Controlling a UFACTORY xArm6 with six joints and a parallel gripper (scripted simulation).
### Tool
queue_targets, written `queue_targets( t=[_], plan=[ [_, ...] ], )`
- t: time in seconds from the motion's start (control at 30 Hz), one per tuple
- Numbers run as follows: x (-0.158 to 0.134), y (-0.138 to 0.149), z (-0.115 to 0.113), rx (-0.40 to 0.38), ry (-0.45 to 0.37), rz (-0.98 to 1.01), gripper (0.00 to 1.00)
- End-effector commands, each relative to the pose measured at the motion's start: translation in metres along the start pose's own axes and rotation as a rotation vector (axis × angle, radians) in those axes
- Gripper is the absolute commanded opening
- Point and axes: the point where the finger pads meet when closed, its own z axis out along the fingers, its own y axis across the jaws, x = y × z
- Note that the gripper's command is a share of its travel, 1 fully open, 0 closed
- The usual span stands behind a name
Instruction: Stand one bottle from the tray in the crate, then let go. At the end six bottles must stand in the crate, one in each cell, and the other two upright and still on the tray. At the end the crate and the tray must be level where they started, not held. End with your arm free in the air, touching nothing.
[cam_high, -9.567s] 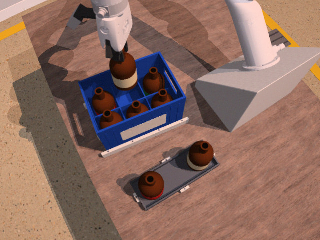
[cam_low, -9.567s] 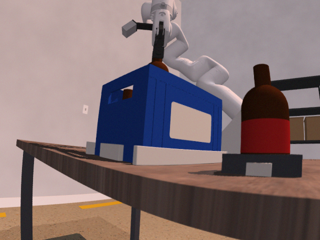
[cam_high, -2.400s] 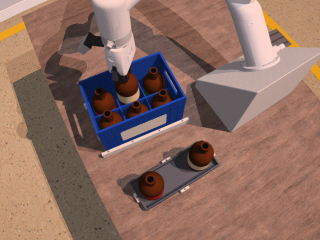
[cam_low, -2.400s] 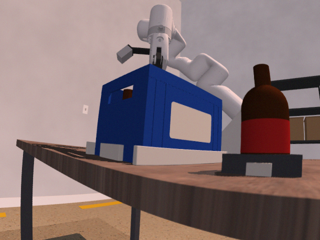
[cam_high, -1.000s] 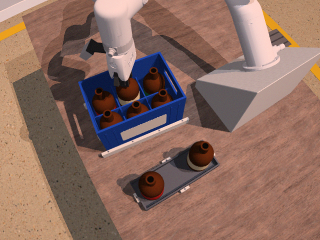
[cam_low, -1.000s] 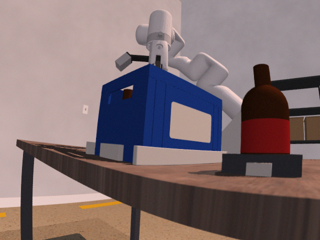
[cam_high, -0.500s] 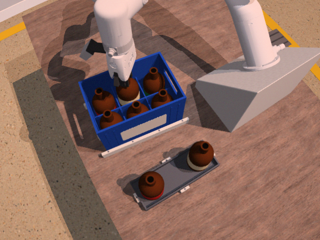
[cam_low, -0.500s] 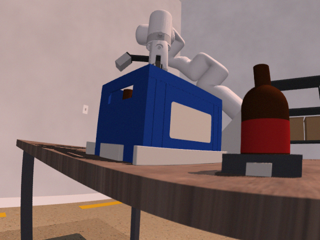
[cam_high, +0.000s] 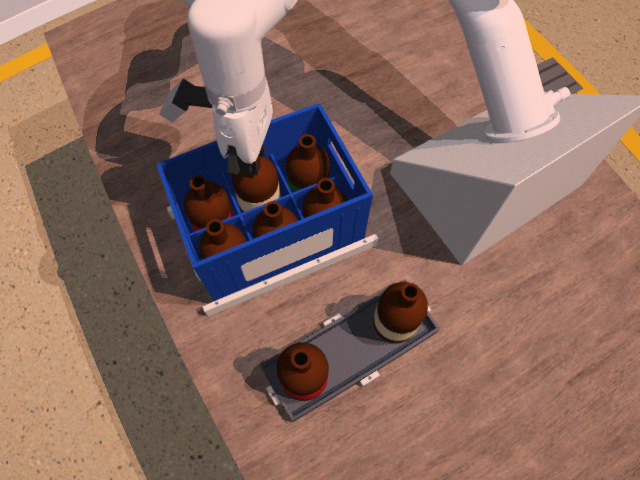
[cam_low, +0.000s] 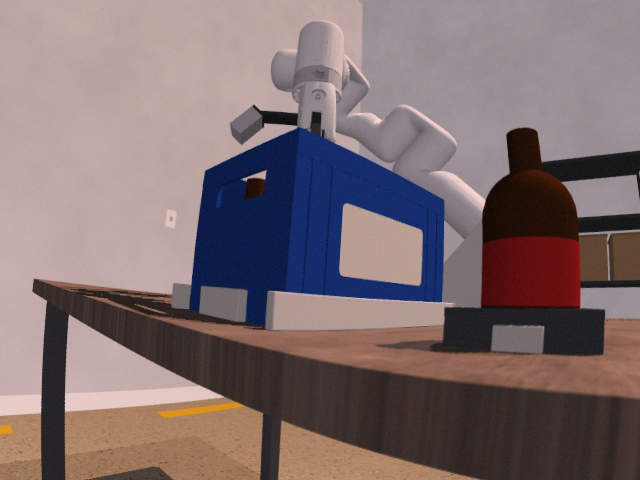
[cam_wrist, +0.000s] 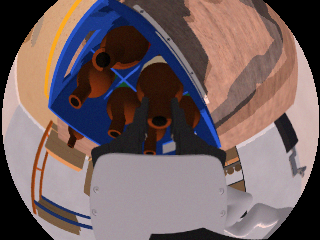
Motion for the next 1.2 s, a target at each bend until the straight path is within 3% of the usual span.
queue_targets(
  t=[0.0, 1.17],
  plan=[
    [0.001, -0.001, 0.000, 0.003, 0.002, 0.001, 0.00],
    [0.001, -0.001, 0.013, 0.003, 0.002, 0.001, 0.00]
  ],
)
